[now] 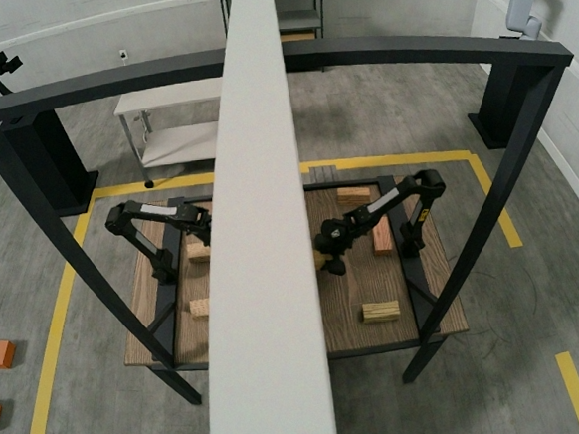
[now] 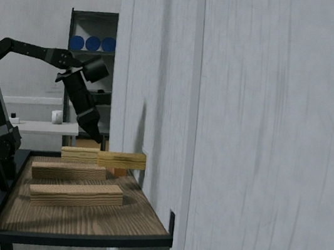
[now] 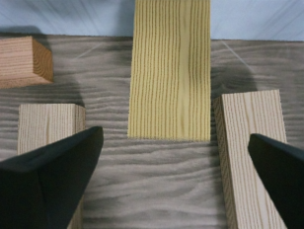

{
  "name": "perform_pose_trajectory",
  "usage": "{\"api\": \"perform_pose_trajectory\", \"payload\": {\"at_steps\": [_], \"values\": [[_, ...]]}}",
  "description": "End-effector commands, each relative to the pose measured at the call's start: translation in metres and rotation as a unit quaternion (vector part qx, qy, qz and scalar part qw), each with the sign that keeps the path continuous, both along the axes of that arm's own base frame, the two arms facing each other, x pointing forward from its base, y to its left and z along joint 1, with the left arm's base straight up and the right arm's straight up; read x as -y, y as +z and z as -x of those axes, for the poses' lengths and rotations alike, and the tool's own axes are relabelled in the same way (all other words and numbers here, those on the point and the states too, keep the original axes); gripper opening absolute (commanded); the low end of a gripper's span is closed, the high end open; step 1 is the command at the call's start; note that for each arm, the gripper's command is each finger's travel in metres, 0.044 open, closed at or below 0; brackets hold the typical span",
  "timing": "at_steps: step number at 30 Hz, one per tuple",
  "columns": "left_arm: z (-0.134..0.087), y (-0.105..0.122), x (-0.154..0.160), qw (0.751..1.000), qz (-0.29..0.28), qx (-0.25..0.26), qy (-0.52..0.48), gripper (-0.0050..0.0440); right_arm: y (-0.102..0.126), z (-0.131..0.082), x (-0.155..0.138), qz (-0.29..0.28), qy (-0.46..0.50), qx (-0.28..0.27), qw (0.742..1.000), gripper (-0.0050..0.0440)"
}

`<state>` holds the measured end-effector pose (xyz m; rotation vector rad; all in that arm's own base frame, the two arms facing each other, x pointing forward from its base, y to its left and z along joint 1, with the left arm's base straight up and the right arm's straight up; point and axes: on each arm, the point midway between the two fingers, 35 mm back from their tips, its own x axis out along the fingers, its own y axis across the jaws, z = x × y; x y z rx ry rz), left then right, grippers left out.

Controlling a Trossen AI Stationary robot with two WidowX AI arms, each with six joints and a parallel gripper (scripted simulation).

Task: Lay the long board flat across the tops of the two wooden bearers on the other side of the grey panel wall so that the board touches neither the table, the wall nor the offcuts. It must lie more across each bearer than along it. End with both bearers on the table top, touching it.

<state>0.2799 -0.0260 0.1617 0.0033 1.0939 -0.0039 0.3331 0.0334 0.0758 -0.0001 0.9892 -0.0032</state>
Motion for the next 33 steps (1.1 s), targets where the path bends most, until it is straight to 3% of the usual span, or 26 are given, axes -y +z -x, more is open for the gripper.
{"api": "perform_pose_trajectory", "payload": {"at_steps": [1, 12, 17, 28, 33], "values": [[-0.011, 0.012, -0.001, 1.000, 0.002, 0.019, 0.000, 0.0400, 0.014, -0.026, 0.000, -0.003, 0.001, 0.021, 1.000, 0.0267], [-0.022, 0.012, -0.001, 1.000, 0.002, 0.019, 0.000, 0.0400, 0.016, -0.045, 0.001, -0.001, 0.000, 0.021, 1.000, 0.0267], [-0.027, 0.012, 0.000, 1.000, 0.002, 0.019, 0.000, 0.0400, 0.006, -0.041, 0.001, -0.001, -0.001, 0.013, 1.000, 0.0267], [-0.025, 0.010, 0.000, 1.000, 0.001, 0.016, 0.001, 0.0400, 0.007, -0.042, 0.000, -0.002, -0.001, 0.015, 1.000, 0.0267], [-0.047, 0.001, 0.001, 1.000, 0.003, 0.016, 0.001, 0.0400, 0.010, -0.042, 0.000, -0.002, 0.000, 0.019, 1.000, 0.0267]]}}
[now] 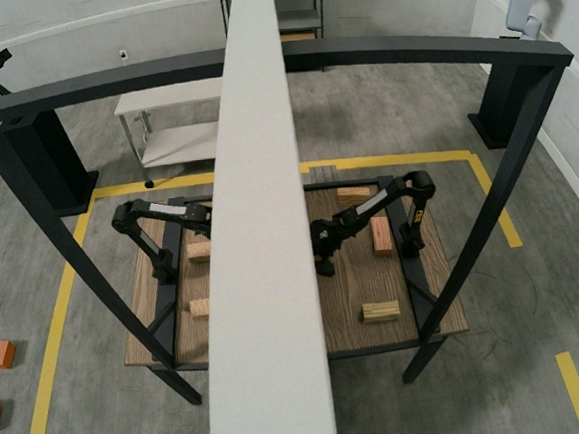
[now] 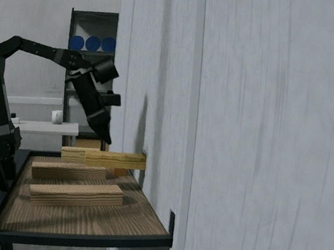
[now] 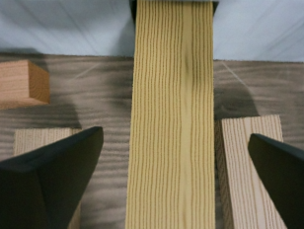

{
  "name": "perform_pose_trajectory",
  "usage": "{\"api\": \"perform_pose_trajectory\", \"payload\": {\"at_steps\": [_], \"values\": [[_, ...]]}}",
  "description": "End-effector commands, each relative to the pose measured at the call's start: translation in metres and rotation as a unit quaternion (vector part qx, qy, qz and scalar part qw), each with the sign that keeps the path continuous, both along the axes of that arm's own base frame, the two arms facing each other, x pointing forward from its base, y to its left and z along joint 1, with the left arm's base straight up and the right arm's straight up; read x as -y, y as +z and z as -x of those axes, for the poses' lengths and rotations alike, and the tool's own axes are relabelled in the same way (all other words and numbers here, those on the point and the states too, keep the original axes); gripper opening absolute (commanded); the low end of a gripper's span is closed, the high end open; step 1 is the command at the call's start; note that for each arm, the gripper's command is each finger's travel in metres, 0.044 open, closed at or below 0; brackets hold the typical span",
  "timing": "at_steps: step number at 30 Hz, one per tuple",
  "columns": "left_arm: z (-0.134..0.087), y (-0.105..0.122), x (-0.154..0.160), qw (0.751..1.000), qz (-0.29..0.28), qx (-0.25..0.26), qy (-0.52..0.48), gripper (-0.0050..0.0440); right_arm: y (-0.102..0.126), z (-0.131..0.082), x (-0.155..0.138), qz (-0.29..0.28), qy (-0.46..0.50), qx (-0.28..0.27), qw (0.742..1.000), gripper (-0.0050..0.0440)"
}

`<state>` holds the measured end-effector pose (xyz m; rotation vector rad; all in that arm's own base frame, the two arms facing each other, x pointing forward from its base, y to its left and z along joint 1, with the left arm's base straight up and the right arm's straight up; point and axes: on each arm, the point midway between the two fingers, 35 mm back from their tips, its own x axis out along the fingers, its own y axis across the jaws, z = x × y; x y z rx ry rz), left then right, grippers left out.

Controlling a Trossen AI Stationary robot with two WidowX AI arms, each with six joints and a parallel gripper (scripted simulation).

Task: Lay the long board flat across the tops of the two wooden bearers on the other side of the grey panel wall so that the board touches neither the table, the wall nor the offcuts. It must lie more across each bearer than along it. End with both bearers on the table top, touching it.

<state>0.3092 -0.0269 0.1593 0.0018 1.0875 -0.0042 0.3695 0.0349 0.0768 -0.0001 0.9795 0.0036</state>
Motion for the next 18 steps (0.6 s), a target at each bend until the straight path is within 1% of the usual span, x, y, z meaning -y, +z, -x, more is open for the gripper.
{"api": "perform_pose_trajectory", "payload": {"at_steps": [1, 3, 12, 16, 18], "values": [[-0.021, 0.001, 0.000, 1.000, 0.003, 0.010, 0.002, 0.0400, 0.009, -0.006, 0.001, -0.001, -0.003, 0.015, 1.000, 0.0267], [-0.026, -0.002, 0.001, 1.000, 0.004, 0.001, 0.006, 0.0400, 0.009, -0.006, 0.001, -0.001, -0.003, 0.015, 1.000, 0.0267], [-0.028, -0.002, 0.001, 1.000, 0.003, -0.002, 0.006, 0.0400, 0.009, -0.006, 0.001, -0.001, -0.003, 0.015, 1.000, 0.0267], [-0.032, -0.028, 0.000, 1.000, 0.001, -0.016, 0.004, 0.0400, 0.009, -0.006, 0.001, -0.001, -0.003, 0.015, 1.000, 0.0267], [-0.037, -0.037, 0.000, 1.000, 0.001, -0.016, 0.004, 0.0400, 0.009, -0.006, 0.001, -0.001, -0.003, 0.015, 1.000, 0.0267]]}}
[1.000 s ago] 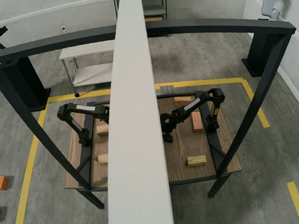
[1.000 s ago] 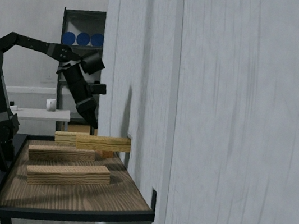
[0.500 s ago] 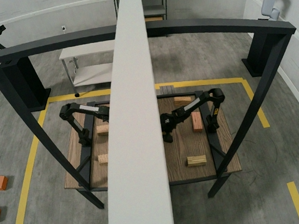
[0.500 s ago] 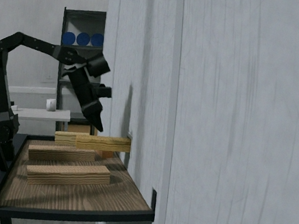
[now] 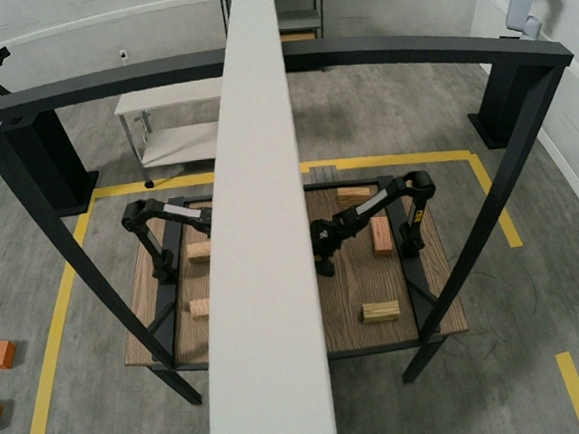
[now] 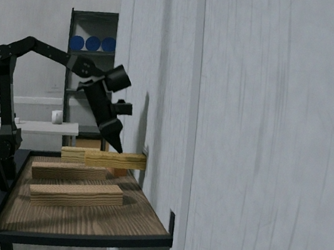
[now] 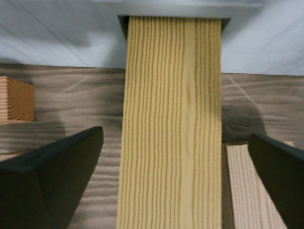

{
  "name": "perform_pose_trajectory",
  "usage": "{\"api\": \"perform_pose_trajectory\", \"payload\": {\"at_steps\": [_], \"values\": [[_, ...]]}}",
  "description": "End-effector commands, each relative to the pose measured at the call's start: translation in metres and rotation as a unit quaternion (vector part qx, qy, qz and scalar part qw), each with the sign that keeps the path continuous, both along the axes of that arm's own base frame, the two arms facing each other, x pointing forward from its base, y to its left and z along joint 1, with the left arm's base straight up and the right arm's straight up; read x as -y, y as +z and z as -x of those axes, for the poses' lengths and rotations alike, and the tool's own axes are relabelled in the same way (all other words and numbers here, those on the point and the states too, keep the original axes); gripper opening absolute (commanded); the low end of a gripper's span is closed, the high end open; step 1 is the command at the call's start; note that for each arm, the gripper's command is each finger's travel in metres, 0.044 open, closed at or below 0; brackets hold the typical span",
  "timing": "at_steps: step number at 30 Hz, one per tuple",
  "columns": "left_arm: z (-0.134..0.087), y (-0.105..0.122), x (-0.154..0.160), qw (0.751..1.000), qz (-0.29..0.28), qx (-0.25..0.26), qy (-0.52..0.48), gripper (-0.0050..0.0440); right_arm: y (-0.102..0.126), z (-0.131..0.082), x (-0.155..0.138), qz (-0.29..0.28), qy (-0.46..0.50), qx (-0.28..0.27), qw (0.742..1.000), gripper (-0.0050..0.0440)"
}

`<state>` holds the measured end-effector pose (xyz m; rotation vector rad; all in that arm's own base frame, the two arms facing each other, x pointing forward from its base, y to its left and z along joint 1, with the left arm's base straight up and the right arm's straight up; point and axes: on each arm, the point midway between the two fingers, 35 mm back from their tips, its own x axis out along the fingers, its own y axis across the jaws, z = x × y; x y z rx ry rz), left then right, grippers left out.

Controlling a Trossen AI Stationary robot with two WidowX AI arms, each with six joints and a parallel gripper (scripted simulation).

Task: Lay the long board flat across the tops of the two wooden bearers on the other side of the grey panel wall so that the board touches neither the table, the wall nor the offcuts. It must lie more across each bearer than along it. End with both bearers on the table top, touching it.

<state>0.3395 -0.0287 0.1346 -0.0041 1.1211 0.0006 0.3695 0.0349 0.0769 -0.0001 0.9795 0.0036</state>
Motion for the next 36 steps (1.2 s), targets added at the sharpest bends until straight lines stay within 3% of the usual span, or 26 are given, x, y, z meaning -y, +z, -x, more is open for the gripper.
{"api": "perform_pose_trajectory", "payload": {"at_steps": [1, 13, 19, 23, 30, 32, 36], "values": [[-0.009, -0.017, -0.002, 1.000, 0.000, 0.001, 0.001, 0.0400, 0.009, -0.006, 0.001, -0.001, -0.003, 0.015, 1.000, 0.0267], [-0.021, -0.038, -0.002, 1.000, 0.000, 0.003, 0.001, 0.0400, 0.009, -0.006, 0.001, -0.001, -0.003, 0.015, 1.000, 0.0267], [-0.023, -0.033, -0.001, 1.000, 0.001, 0.011, 0.001, 0.0305, 0.009, -0.006, 0.001, -0.001, -0.003, 0.015, 1.000, 0.0267], [-0.023, -0.031, -0.001, 1.000, 0.001, 0.012, 0.001, 0.0291, 0.009, -0.006, 0.001, -0.001, -0.003, 0.015, 1.000, 0.0267], [-0.023, -0.031, -0.001, 1.000, 0.001, 0.012, 0.001, 0.0123, 0.009, -0.006, 0.001, -0.001, -0.003, 0.015, 1.000, 0.0267], [-0.023, -0.031, -0.001, 1.000, 0.001, 0.012, 0.001, 0.0171, 0.009, -0.006, 0.001, -0.001, -0.003, 0.015, 1.000, 0.0267], [-0.023, -0.031, -0.001, 1.000, 0.001, 0.012, 0.001, 0.0267, 0.009, -0.006, 0.001, -0.001, -0.003, 0.015, 1.000, 0.0363]]}}
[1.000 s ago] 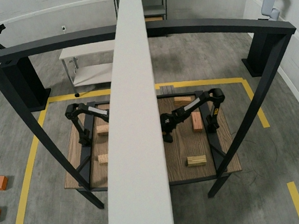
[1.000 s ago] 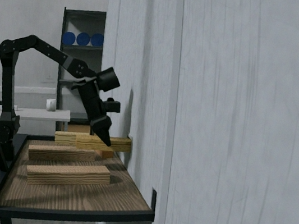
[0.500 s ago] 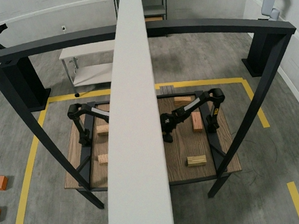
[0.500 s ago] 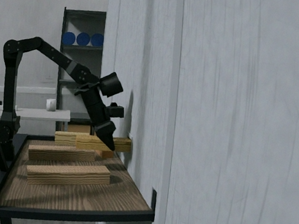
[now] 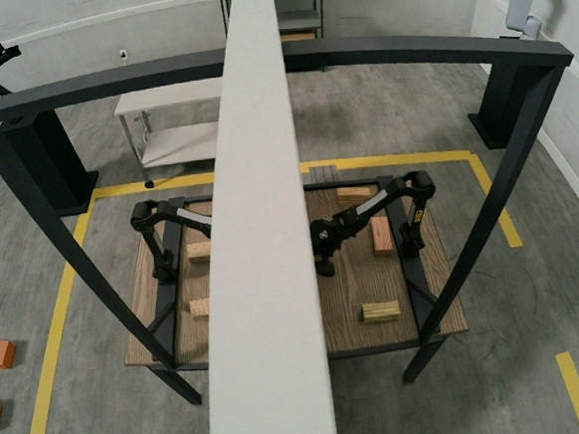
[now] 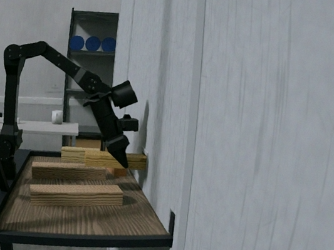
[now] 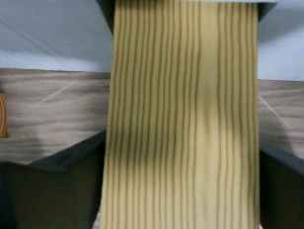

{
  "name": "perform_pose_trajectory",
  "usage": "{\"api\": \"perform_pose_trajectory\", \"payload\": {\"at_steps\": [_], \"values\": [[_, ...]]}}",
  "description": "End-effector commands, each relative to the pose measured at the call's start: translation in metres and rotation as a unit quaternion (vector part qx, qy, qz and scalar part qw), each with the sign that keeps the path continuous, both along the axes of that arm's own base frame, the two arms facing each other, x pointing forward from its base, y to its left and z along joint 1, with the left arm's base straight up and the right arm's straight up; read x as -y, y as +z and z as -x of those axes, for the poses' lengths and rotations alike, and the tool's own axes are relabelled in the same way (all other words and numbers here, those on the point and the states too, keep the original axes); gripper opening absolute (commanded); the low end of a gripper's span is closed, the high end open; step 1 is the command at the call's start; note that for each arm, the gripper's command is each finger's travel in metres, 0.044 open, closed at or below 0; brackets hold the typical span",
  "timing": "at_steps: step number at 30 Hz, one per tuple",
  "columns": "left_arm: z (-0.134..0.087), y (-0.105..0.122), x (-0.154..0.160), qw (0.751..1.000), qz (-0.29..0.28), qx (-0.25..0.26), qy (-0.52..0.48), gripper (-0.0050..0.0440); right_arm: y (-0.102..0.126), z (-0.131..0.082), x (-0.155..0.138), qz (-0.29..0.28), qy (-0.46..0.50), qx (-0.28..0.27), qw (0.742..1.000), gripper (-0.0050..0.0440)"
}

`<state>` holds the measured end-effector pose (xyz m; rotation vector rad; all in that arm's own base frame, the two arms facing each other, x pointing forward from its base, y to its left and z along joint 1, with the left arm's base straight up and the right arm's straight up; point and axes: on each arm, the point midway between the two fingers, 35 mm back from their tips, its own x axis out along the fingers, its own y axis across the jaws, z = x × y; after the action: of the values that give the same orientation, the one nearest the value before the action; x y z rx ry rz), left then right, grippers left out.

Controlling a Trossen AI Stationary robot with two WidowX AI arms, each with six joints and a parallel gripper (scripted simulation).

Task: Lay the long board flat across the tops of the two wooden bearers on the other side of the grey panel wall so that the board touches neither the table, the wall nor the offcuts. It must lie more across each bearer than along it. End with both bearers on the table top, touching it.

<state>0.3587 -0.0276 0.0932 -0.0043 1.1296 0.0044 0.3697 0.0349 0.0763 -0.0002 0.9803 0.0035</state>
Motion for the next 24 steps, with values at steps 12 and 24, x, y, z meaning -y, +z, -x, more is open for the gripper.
{"api": "perform_pose_trajectory", "payload": {"at_steps": [12, 24], "values": [[-0.004, 0.010, 0.000, 1.000, 0.002, 0.016, 0.000, 0.0267, 0.050, 0.016, 0.000, -0.002, -0.004, 0.025, 1.000, 0.0400], [0.000, 0.010, 0.000, 1.000, 0.002, 0.017, 0.000, 0.0267, 0.083, 0.040, 0.000, -0.003, -0.005, 0.024, 1.000, 0.0400]]}}
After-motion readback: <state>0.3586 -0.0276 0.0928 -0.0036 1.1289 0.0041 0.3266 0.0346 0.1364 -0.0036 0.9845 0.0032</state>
